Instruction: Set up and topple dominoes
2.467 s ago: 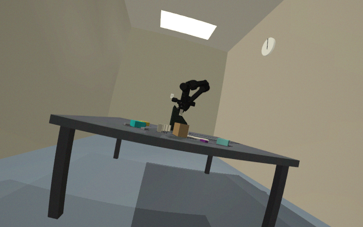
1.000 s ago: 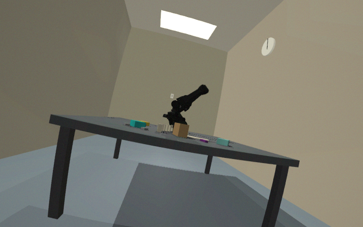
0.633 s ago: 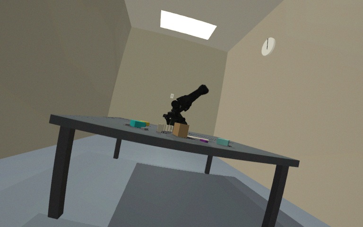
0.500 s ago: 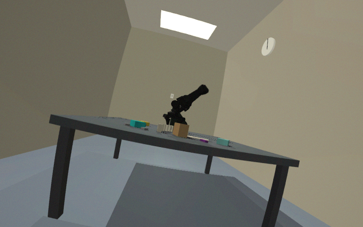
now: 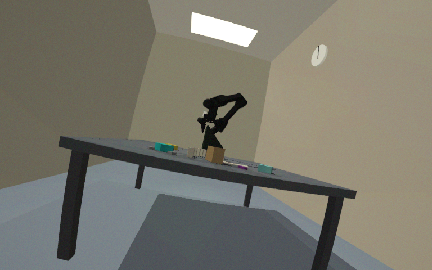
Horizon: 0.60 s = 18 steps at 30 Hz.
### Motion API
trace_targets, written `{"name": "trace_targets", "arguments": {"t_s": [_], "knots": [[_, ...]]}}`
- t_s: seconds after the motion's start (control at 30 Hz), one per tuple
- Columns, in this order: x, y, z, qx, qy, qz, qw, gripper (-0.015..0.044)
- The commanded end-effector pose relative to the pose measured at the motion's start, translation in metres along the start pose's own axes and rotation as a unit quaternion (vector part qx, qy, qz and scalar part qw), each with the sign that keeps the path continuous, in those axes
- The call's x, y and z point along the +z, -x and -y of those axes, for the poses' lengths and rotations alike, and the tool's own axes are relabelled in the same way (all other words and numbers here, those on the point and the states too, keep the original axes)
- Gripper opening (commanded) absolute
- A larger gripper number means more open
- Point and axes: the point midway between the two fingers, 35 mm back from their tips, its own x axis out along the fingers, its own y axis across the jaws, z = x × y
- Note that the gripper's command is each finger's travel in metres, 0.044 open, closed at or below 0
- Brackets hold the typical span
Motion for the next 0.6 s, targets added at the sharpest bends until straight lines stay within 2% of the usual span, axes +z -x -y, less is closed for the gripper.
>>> {"name": "trace_targets", "arguments": {"t_s": [0.0,0.1,0.2,0.37,0.43,0.47,0.57], "knots": [[-0.006,-0.008,-0.013,-0.010,0.098,-0.006,0.995,0.0440],[-0.015,-0.025,-0.041,-0.017,0.306,-0.010,0.952,0.0440],[-0.026,-0.040,-0.066,-0.017,0.500,-0.013,0.866,0.0440],[-0.046,-0.063,-0.105,-0.001,0.767,-0.008,0.642,0.0440],[-0.056,-0.071,-0.119,0.006,0.842,-0.004,0.539,0.0440],[-0.059,-0.074,-0.123,0.009,0.860,-0.003,0.510,0.0440],[-0.060,-0.074,-0.124,0.009,0.866,-0.003,0.500,0.0440]]}}
